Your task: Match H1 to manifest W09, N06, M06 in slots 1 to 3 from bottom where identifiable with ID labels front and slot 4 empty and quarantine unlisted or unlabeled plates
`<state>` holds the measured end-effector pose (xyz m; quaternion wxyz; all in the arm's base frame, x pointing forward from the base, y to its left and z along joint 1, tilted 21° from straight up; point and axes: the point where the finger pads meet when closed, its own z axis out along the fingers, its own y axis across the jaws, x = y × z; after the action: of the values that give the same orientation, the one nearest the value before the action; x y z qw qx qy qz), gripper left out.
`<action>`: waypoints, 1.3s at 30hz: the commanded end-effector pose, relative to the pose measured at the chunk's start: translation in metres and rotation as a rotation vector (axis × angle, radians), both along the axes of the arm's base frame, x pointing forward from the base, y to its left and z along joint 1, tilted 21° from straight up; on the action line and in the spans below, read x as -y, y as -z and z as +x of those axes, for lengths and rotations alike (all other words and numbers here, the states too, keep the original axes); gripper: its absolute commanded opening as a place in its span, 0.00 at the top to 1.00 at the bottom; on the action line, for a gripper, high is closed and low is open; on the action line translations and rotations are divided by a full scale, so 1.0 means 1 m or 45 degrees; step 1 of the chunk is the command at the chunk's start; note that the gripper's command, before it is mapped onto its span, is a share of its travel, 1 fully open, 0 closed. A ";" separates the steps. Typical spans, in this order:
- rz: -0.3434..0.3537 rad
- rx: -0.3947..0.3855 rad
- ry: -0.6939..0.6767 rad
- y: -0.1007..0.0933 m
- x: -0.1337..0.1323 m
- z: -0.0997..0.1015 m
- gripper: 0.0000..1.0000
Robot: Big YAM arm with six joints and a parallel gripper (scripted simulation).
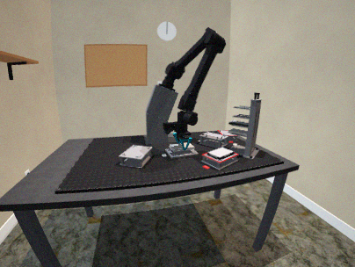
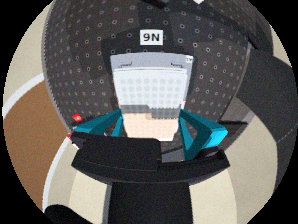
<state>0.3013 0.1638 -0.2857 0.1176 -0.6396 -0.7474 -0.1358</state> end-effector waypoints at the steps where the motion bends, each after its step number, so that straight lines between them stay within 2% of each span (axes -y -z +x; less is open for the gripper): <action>1: -0.001 0.007 0.007 0.005 -0.002 0.001 0.14; 12: -0.002 0.007 0.011 0.010 -0.003 0.002 0.14; 13: 0.006 0.027 0.006 0.003 -0.006 0.009 0.14; 16: -0.001 0.006 0.000 0.013 -0.007 0.000 0.14; 27: -0.002 0.006 0.011 0.020 -0.007 0.002 0.14; 29: -0.002 0.006 0.011 0.020 -0.007 0.002 0.14; 30: 0.005 0.024 0.006 0.013 -0.010 0.008 0.14; 33: -0.002 0.005 0.001 0.022 -0.010 0.000 0.14; 34: -0.002 0.004 0.006 0.016 -0.005 0.001 0.14; 35: -0.002 0.004 0.006 0.016 -0.005 0.001 0.00; 39: -0.002 0.004 0.006 0.016 -0.005 0.001 0.00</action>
<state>0.3004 0.1701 -0.3039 0.1182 -0.6398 -0.7474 -0.1346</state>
